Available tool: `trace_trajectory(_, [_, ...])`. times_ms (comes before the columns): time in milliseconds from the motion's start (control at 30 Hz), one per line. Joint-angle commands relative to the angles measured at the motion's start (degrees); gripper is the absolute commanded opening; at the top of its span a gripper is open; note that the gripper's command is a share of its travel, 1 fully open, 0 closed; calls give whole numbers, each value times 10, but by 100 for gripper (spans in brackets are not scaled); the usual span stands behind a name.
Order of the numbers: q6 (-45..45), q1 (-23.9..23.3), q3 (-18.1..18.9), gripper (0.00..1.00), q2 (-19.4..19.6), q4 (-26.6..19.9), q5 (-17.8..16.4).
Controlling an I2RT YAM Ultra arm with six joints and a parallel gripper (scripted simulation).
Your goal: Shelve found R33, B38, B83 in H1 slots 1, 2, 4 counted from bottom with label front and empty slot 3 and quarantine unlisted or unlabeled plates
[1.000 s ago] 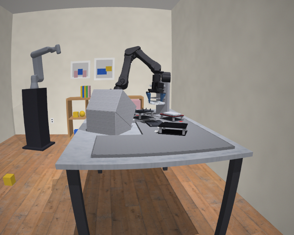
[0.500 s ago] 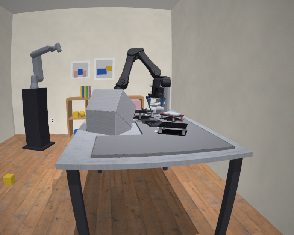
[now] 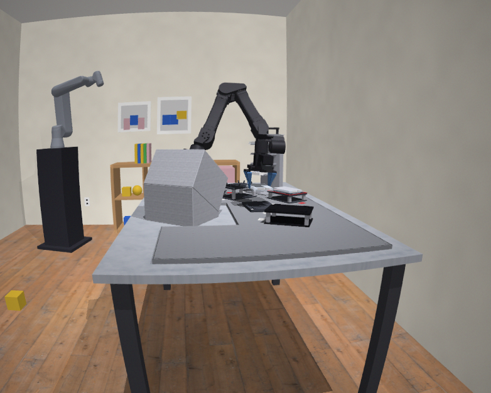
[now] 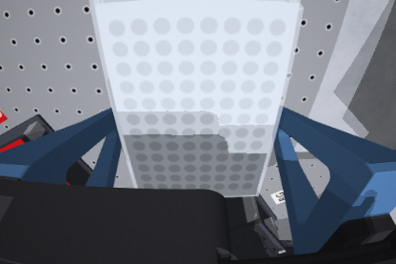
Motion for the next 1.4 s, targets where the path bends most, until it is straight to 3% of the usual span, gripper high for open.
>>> trace_trajectory(0, [14, -8, 5, 86, 10, 34, 10])
trace_trajectory(33, [14, -9, 8, 86, -11, 34, 10])
trace_trajectory(500, [16, 2, -17, 86, -17, 28, 11])
trace_trajectory(1367, [17, 2, -11, 86, -12, 31, 9])
